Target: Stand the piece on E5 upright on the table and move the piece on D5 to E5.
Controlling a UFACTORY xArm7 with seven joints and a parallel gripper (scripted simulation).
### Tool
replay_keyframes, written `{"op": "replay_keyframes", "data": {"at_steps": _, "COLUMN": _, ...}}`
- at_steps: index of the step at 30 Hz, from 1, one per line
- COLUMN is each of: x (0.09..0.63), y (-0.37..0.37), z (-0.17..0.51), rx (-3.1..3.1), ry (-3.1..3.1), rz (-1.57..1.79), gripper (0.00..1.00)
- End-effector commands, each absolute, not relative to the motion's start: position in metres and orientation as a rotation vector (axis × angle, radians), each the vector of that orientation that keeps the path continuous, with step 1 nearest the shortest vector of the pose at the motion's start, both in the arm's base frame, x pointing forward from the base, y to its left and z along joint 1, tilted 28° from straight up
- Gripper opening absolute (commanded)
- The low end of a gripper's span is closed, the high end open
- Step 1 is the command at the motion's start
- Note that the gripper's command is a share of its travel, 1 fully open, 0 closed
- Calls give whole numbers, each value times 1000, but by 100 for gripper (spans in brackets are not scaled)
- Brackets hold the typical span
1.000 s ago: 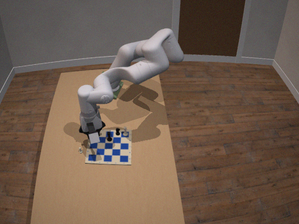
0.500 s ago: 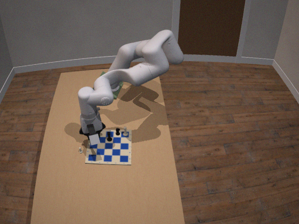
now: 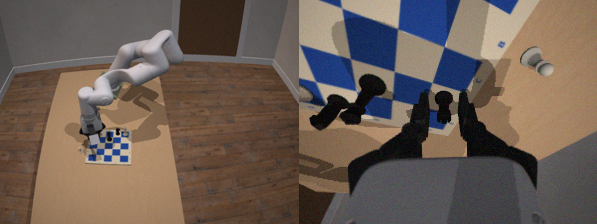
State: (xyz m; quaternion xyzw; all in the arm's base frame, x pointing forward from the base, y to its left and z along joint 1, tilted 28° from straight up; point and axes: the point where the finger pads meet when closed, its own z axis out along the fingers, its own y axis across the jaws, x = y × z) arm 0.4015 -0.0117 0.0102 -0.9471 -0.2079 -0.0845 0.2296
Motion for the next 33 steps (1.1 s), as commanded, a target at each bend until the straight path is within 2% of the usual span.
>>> {"op": "replay_keyframes", "data": {"at_steps": 1, "x": 402, "y": -13, "z": 11, "rx": -2608, "ry": -570, "rz": -237, "gripper": 37}}
{"op": "replay_keyframes", "data": {"at_steps": 14, "x": 402, "y": -13, "z": 11, "rx": -2608, "ry": -570, "rz": -237, "gripper": 37}}
{"op": "replay_keyframes", "data": {"at_steps": 15, "x": 402, "y": -13, "z": 11, "rx": -2608, "ry": -570, "rz": -237, "gripper": 0}}
{"op": "replay_keyframes", "data": {"at_steps": 33, "x": 402, "y": -13, "z": 11, "rx": -2608, "ry": -570, "rz": -237, "gripper": 0}}
